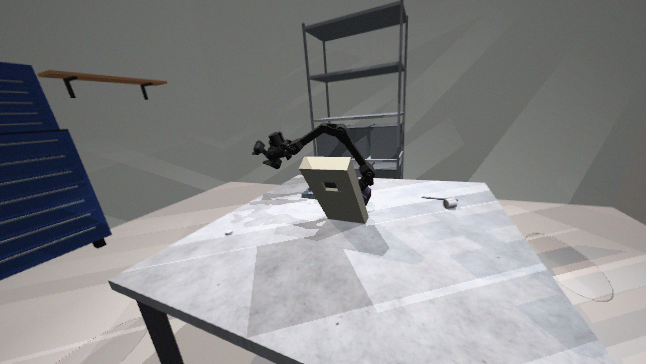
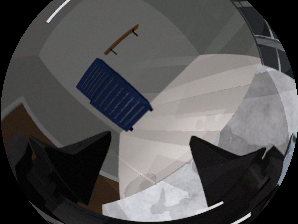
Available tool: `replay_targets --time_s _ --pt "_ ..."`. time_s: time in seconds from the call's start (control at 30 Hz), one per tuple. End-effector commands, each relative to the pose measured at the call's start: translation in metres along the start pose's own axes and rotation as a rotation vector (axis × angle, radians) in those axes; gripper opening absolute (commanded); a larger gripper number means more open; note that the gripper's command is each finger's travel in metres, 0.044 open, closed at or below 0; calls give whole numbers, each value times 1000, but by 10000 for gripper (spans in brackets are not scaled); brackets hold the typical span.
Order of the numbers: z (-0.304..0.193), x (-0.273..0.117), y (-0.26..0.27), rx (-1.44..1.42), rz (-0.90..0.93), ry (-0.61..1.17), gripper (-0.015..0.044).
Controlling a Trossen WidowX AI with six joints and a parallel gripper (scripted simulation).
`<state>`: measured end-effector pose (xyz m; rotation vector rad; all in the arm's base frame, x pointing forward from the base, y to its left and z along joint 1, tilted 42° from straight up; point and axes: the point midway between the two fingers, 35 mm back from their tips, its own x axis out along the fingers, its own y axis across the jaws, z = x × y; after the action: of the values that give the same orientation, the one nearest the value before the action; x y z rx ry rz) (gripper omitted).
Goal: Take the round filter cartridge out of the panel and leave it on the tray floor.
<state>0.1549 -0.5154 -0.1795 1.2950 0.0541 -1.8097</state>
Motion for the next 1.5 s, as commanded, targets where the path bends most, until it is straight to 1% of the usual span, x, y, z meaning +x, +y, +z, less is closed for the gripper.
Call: replay_targets --time_s 0.0,0.07,0.23,0.33,0.57,0.7,0.9,1.13,1.2,1.47 --pt "-1 -2 2 -10 2 7 374" --pt "-7 -17 13 -86 24 66 321" --pt "-32 -83 48 -371 136 280 190" --pt "-45 -122 60 -516 209 385 116" --pt "-75 -230 65 -850 424 624 116" --pt "-90 -291 62 -1007 593 733 116" --pt "-108 -382 47 -1206 901 859 116" --pt "-117 -488 14 -1361 1332 939 116" --pt "-118 -503 8 -1375 1400 942 116" --pt "-118 -504 8 -1376 1405 943 116"
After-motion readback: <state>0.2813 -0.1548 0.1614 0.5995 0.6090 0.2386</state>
